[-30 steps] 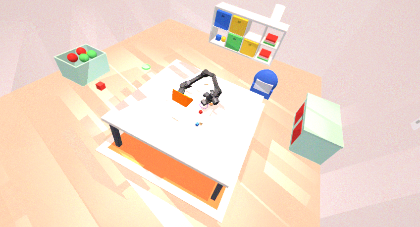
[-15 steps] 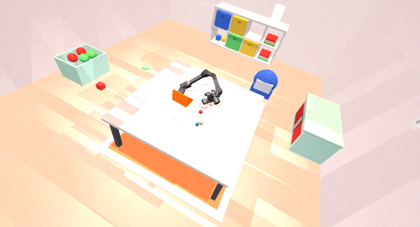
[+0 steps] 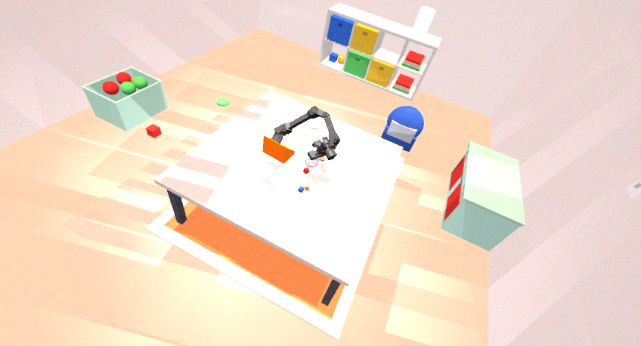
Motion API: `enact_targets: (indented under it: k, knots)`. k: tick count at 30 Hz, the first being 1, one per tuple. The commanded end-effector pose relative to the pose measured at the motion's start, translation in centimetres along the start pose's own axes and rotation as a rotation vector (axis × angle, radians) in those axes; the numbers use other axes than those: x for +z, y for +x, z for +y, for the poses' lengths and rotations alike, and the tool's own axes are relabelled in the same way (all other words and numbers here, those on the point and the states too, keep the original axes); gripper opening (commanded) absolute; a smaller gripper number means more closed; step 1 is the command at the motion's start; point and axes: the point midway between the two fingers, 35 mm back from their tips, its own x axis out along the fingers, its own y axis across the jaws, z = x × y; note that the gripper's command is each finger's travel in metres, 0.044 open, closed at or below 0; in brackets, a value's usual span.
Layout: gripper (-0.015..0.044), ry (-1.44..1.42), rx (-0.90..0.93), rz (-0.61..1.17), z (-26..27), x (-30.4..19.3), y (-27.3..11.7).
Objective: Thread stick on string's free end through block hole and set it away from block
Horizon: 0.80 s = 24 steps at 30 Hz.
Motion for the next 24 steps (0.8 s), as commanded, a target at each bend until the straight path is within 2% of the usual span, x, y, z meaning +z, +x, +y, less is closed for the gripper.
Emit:
enact_targets:
  k: [1,24]
  knots:
    - [0.0000,-0.009,0.004,0.008,0.2,-0.7,-0.1]
    - [0.0000,-0.017,0.004,0.049,0.8,-3.4,-1.1]
